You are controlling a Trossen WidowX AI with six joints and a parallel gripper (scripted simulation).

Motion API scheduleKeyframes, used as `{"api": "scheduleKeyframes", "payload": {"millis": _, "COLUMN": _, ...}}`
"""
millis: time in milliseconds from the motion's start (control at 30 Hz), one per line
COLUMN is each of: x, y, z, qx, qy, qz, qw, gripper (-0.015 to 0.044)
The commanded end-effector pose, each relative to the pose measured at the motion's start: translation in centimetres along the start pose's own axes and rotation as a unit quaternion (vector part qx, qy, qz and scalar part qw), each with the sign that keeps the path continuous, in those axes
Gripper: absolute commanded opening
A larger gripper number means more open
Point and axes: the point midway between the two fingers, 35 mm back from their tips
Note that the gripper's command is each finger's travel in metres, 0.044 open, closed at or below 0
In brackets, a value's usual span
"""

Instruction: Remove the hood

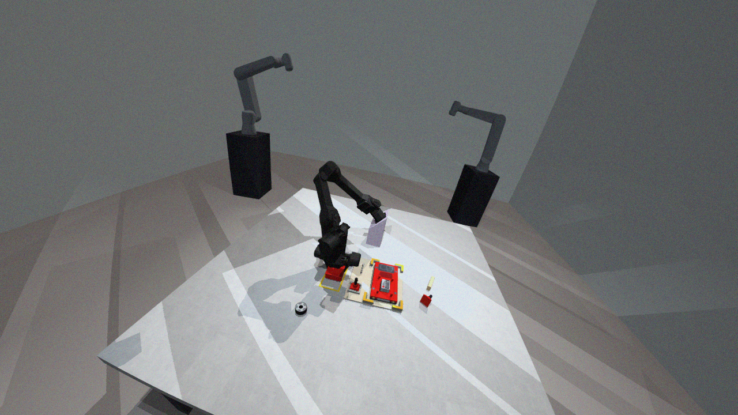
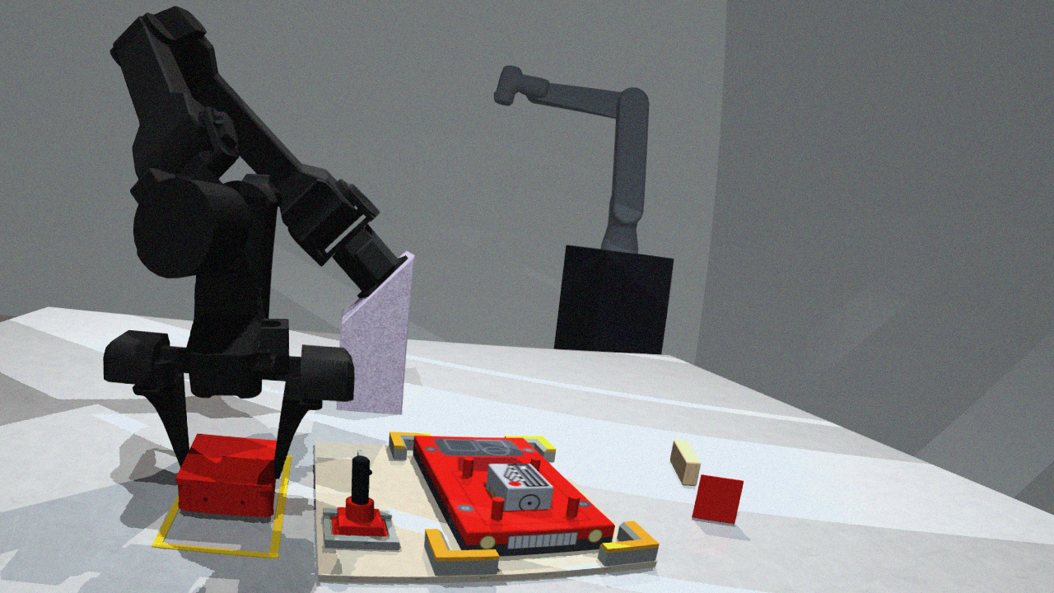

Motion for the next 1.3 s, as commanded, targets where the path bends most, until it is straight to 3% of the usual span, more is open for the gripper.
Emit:
{"api": "scheduleKeyframes", "payload": {"millis": 0, "x": 0.1, "y": 0.0, "z": -0.2, "qx": -0.001, "qy": -0.002, "qz": 0.003, "qw": 1.000, "gripper": 0.0000}}
{"api": "scheduleKeyframes", "payload": {"millis": 200, "x": 0.1, "y": 0.0, "z": -0.5, "qx": -0.001, "qy": -0.002, "qz": 0.003, "qw": 1.000, "gripper": 0.0000}}
{"api": "scheduleKeyframes", "payload": {"millis": 767, "x": 0.0, "y": 0.0, "z": -0.2, "qx": 0.000, "qy": 0.000, "qz": 0.000, "qw": 1.000, "gripper": 0.0440}}
{"api": "scheduleKeyframes", "payload": {"millis": 1067, "x": 0.1, "y": -0.1, "z": 6.3, "qx": -0.002, "qy": -0.001, "qz": 0.000, "qw": 1.000, "gripper": 0.0440}}
{"api": "scheduleKeyframes", "payload": {"millis": 1267, "x": 0.1, "y": 0.0, "z": 6.9, "qx": -0.002, "qy": 0.000, "qz": 0.001, "qw": 1.000, "gripper": 0.0440}}
Point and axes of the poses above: the point midway between the two fingers, 35 mm back from their tips, its own z axis back along the fingers, its own x axis across the jaws, y = z × x, and after that the axes turned 13 degrees about z, right-handed
